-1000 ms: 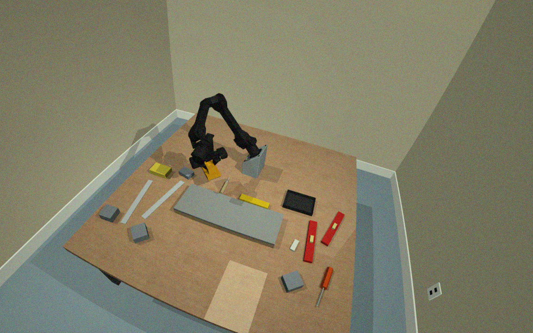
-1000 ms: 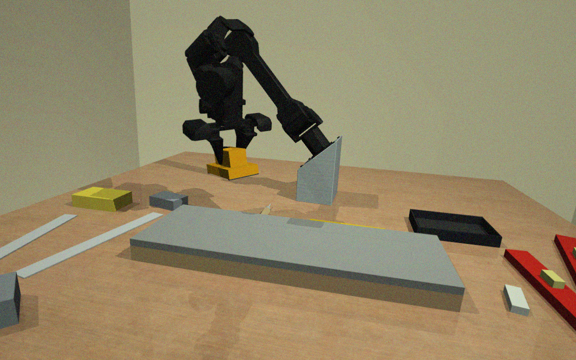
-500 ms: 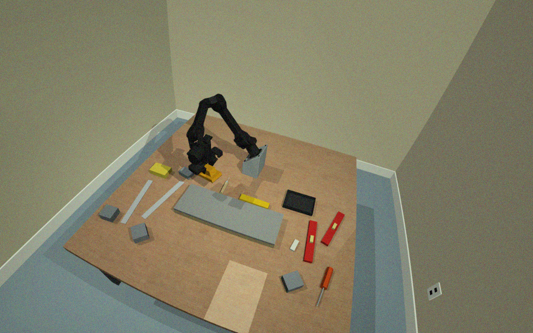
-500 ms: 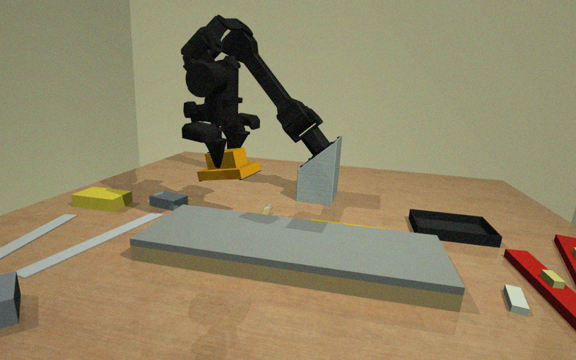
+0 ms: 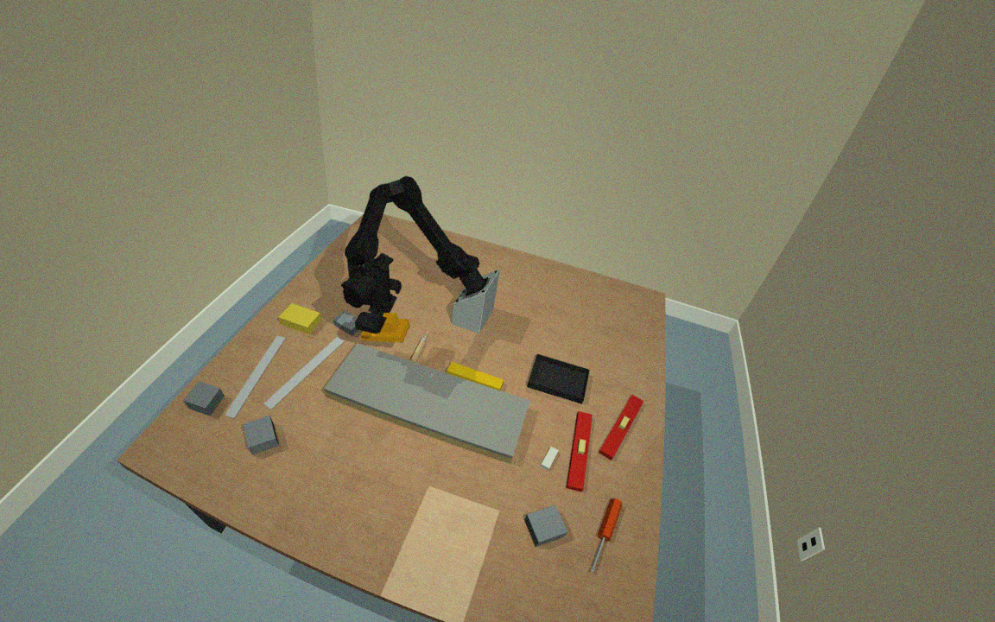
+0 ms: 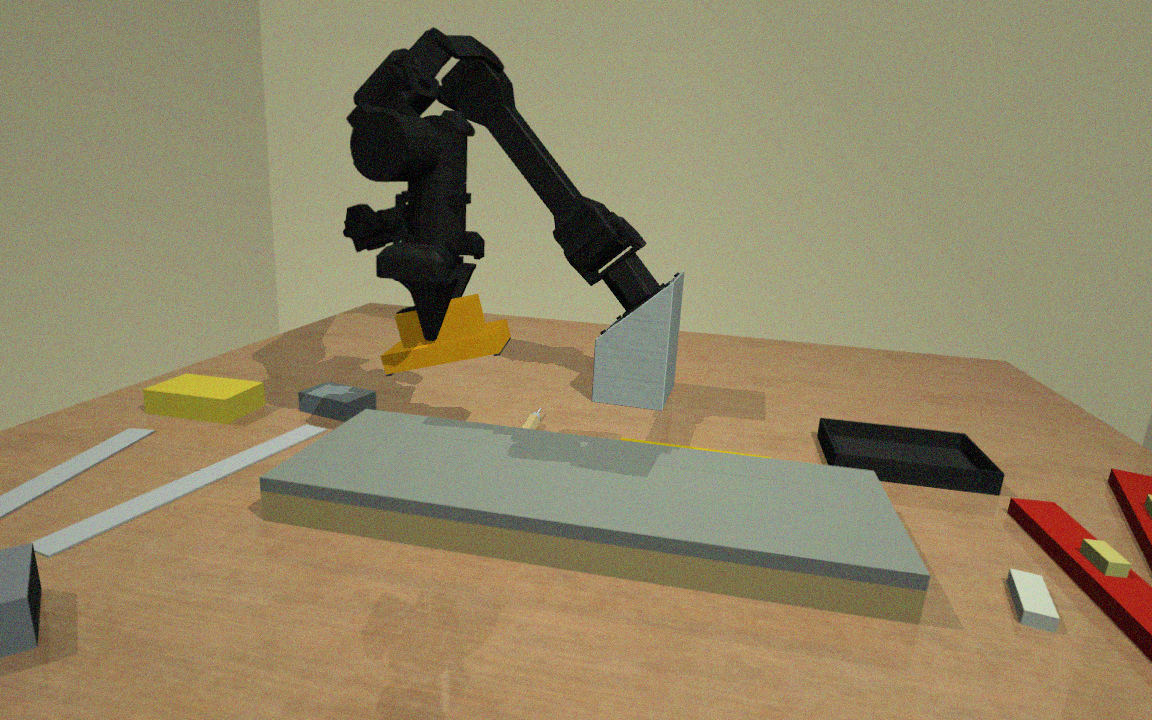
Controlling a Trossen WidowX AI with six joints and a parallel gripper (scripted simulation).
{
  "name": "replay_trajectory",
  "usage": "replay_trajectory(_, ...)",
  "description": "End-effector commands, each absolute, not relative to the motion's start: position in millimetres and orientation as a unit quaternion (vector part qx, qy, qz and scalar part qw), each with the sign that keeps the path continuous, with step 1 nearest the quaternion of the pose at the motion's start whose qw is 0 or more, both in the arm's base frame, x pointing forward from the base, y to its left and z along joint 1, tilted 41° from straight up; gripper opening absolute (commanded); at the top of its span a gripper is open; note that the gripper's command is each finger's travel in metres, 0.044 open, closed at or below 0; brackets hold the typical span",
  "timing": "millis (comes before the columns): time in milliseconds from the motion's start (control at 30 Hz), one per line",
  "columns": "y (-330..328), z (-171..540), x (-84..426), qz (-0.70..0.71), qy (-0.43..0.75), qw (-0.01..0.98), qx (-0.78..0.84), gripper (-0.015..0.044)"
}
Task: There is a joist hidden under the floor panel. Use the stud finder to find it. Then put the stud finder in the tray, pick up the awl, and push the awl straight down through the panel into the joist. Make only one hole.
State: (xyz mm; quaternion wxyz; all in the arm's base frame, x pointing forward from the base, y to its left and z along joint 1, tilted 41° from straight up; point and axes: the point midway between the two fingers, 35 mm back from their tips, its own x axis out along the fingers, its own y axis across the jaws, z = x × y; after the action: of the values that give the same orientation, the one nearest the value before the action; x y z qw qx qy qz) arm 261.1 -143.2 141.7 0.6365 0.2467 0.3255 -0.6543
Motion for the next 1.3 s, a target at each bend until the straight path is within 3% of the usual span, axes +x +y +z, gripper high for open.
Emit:
replay_trajectory(0,-143.5,141.4,270.3,-0.626,0.361,0.657,0.214,0.0000)
replay_trajectory(1267,-149.3,159.1,342.8,-0.298,0.565,0.746,-0.187,0.0000)
